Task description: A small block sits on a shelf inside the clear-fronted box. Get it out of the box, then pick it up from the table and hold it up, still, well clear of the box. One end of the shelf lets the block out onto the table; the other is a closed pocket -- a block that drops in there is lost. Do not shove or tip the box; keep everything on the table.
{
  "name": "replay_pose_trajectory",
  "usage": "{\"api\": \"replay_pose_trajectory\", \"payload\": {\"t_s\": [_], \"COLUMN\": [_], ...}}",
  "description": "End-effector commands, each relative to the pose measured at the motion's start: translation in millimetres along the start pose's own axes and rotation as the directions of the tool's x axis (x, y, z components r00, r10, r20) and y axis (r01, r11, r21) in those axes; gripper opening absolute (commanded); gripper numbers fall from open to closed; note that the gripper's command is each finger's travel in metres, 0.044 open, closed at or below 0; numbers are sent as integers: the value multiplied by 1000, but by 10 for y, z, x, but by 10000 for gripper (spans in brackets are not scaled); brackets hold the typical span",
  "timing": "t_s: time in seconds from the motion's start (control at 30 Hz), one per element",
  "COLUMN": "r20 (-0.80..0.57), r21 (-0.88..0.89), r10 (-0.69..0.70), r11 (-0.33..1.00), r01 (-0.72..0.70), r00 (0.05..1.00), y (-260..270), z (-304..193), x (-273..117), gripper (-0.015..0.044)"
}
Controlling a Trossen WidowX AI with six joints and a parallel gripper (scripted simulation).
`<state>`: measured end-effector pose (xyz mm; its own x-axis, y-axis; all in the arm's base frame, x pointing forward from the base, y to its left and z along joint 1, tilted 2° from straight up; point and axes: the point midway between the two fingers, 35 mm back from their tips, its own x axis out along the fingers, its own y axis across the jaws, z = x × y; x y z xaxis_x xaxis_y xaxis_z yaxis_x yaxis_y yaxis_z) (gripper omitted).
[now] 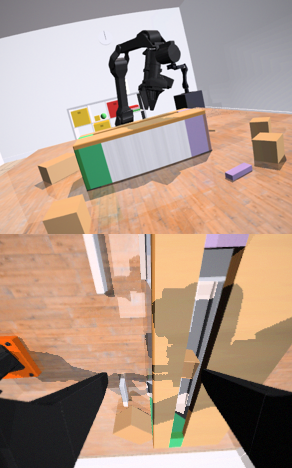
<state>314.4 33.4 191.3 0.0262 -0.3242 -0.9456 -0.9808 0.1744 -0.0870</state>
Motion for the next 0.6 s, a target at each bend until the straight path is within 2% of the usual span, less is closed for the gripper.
{"api": "replay_pose_trajectory", "payload": {"t_s": [0.0,0.57], "r20": [-15,-17], "r21": [-16,-17], "r10": [8,10], "r11": [1000,1000], "r01": [-8,-11], "r00": [1000,1000], "y": [-1,-16], "z": [-27,41], "x": [-9,230], "gripper": [400,400]}}
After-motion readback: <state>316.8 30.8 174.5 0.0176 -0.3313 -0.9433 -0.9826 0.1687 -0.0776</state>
